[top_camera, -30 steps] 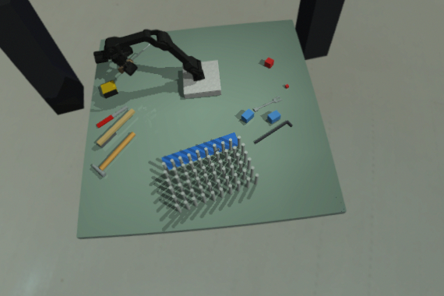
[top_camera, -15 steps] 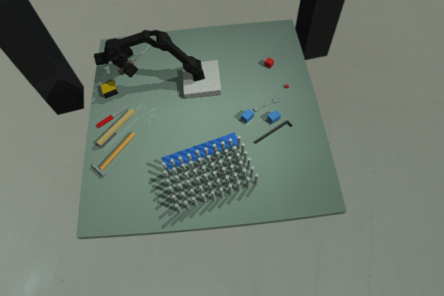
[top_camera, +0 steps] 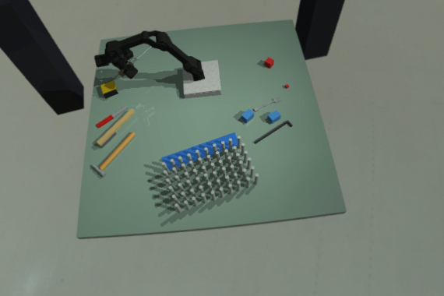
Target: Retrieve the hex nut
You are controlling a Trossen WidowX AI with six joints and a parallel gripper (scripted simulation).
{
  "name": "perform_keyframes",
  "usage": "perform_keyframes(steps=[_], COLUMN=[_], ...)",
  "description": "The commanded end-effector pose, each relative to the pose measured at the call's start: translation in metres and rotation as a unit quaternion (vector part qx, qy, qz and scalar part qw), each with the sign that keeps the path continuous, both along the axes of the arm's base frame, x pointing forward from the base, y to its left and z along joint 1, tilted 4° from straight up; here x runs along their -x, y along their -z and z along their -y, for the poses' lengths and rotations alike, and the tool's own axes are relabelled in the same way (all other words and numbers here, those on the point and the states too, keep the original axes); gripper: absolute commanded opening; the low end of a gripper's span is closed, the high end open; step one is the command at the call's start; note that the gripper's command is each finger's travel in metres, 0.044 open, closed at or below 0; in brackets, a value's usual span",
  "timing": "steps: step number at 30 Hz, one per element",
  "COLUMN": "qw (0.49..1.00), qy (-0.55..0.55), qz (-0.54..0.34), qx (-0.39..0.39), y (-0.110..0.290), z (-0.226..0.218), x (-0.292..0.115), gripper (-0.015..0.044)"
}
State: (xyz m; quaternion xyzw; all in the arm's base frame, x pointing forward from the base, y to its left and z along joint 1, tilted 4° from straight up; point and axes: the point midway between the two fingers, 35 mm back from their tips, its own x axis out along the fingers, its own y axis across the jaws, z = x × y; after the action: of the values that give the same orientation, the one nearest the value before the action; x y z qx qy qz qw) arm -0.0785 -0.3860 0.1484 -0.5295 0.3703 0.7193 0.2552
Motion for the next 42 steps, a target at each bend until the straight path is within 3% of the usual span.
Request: perform_keyframes(steps=[1, 42], qw=[1.000, 1.000], qy=[0.003, 0.003], qz=[-0.005, -0.005], qx=[0.000, 0.000], y=[0.003, 0.038], z=[0.000, 0.006], x=[0.001, -0.001], gripper=[0.0000, 0.0000])
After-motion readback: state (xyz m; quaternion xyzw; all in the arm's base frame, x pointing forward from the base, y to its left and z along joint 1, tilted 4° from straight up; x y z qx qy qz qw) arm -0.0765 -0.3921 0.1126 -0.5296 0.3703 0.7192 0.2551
